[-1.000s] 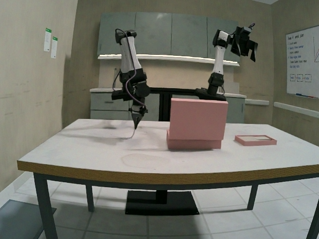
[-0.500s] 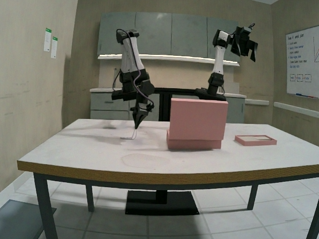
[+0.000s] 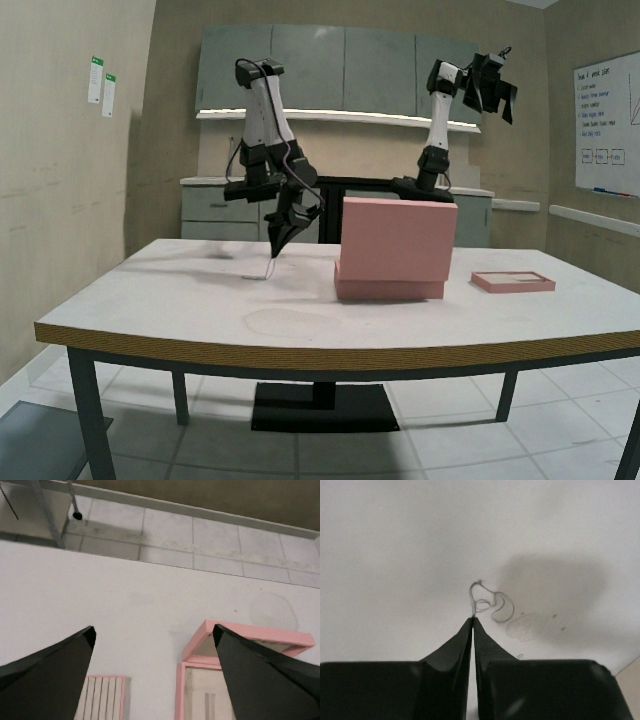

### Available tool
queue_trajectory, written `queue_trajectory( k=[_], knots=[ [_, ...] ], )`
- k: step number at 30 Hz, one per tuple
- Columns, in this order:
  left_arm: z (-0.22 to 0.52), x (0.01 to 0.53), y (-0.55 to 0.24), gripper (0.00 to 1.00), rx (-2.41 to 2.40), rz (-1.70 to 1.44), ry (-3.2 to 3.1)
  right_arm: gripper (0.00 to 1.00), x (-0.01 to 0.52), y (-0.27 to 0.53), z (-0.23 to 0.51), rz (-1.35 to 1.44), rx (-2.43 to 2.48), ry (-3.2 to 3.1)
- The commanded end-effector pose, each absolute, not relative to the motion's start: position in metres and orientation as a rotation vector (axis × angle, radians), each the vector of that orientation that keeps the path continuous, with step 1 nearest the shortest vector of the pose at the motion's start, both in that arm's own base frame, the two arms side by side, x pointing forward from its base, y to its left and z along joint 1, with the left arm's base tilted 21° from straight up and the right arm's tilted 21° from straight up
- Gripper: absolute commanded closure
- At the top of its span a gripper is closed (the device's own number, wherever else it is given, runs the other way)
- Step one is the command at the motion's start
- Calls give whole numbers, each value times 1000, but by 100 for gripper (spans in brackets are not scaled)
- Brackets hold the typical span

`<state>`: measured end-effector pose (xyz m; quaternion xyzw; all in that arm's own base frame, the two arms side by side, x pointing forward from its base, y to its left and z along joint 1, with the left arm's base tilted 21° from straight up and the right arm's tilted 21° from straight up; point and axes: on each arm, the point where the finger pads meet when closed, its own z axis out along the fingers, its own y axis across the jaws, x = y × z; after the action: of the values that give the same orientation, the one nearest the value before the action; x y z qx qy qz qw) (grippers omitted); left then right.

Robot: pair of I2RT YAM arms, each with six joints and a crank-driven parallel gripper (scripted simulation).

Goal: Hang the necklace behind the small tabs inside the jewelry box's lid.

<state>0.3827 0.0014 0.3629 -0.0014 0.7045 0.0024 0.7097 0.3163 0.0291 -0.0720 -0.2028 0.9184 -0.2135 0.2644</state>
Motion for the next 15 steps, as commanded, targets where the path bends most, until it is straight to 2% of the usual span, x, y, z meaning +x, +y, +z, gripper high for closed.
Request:
queue_trajectory(
  k=[1,15],
  knots=[
    [382,378,-3,0,19,-2,1498,100,327,29,-64,-618,-581,2409],
    [382,378,-3,0,19,-2,1498,100,325,34,-61,-750,-804,2284]
  ],
)
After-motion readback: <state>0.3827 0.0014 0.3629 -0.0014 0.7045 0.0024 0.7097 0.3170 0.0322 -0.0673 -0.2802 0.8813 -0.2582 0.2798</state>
